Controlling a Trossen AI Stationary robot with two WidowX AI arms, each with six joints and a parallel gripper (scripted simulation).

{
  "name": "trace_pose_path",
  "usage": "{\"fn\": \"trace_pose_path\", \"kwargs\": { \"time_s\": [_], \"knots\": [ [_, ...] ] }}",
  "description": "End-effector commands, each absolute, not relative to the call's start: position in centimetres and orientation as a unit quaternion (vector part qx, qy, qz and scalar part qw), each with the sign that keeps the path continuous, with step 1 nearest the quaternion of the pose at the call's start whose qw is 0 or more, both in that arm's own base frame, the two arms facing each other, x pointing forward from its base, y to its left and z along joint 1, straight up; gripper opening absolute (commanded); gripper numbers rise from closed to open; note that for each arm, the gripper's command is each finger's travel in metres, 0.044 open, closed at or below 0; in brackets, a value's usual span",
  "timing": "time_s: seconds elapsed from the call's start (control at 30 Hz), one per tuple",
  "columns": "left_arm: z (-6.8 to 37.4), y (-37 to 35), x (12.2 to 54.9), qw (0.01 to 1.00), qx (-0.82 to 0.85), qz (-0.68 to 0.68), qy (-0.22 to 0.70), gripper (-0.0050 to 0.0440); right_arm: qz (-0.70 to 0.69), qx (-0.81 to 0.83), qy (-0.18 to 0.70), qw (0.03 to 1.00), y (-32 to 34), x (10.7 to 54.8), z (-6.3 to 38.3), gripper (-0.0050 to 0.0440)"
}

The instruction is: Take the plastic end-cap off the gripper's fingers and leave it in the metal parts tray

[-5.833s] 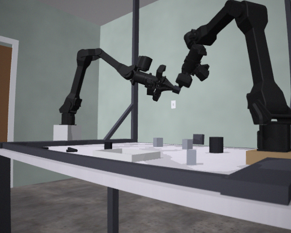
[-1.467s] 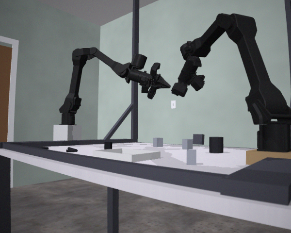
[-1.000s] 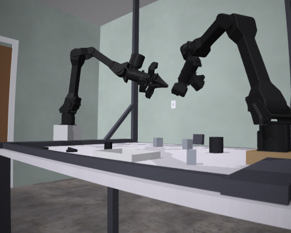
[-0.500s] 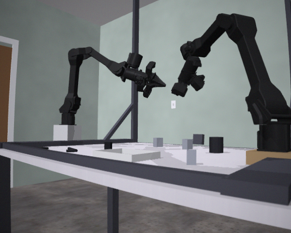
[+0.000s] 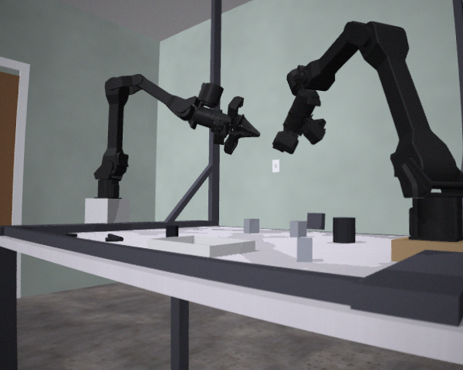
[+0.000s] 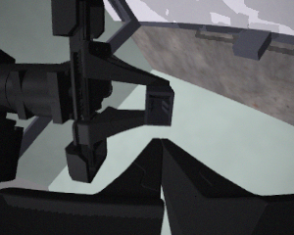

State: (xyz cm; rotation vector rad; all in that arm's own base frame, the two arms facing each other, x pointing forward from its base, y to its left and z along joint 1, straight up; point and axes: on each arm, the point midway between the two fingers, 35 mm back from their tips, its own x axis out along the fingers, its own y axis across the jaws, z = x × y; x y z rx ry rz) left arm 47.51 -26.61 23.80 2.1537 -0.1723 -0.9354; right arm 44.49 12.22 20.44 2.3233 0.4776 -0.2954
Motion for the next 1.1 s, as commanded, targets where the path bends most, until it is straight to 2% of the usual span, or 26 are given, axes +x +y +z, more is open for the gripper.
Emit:
{"fn": "trace_pose_path", "kwargs": {
  "time_s": [0.0,0.2,0.53,0.6,1.07],
  "knots": [
    [25.3,-26.6,47.3,0.387,0.847,-0.357,-0.078,0.0000,-0.106,0.905,0.185,0.368,12.1,43.9,21.3,0.0000],
    [25.3,-26.6,47.3,0.387,0.847,-0.357,-0.078,0.0000,-0.107,0.905,0.185,0.368,12.0,43.7,21.4,0.0000],
    [25.3,-26.6,47.3,0.387,0.847,-0.357,-0.078,0.0000,-0.053,0.828,0.166,0.533,9.6,42.3,24.0,0.0000],
    [25.3,-26.6,47.3,0.387,0.847,-0.357,-0.078,0.0000,-0.053,0.828,0.166,0.533,9.6,42.3,24.0,0.0000],
    [25.3,-26.6,47.3,0.387,0.847,-0.357,-0.078,0.0000,0.000,0.669,0.122,0.733,6.6,39.8,27.1,0.0000]
  ]
}}
